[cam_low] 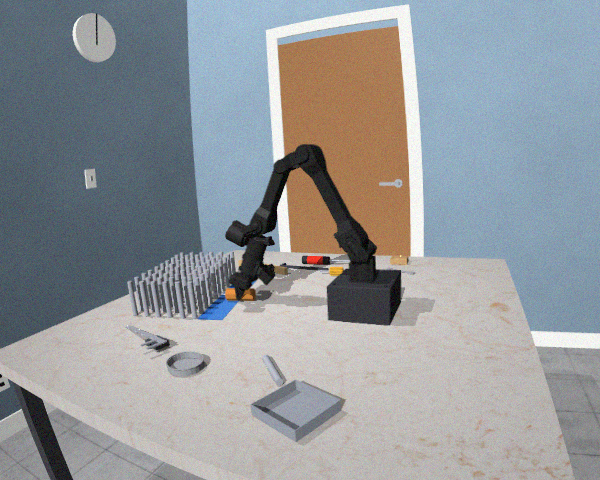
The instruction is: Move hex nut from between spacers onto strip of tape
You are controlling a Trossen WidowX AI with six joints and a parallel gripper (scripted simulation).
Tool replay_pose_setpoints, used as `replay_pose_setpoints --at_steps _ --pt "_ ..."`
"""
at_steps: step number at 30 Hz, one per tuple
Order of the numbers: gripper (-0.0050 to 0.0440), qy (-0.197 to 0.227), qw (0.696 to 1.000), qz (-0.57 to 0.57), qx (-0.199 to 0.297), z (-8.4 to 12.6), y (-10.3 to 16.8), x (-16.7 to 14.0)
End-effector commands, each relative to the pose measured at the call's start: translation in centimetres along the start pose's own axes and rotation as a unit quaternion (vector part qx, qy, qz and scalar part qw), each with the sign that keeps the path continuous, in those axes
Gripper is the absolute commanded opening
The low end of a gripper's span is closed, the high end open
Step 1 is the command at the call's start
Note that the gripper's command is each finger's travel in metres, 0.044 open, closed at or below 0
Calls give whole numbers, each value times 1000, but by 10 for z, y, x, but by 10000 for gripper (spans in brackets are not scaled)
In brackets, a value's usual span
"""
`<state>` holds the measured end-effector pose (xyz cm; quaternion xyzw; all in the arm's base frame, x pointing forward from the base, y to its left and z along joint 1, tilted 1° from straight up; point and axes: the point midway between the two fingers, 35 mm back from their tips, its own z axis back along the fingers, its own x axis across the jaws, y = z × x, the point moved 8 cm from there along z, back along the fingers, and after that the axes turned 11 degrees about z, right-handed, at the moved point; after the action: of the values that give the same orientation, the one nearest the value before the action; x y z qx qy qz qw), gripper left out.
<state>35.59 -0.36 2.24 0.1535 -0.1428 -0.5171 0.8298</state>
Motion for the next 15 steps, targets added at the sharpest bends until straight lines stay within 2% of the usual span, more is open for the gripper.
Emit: replay_pose_setpoints --at_steps 1,15 --pt "-50 -8 1000 6 20 11 5 -2" --pt "-50 -8 1000 3 20 17 -13 -3"
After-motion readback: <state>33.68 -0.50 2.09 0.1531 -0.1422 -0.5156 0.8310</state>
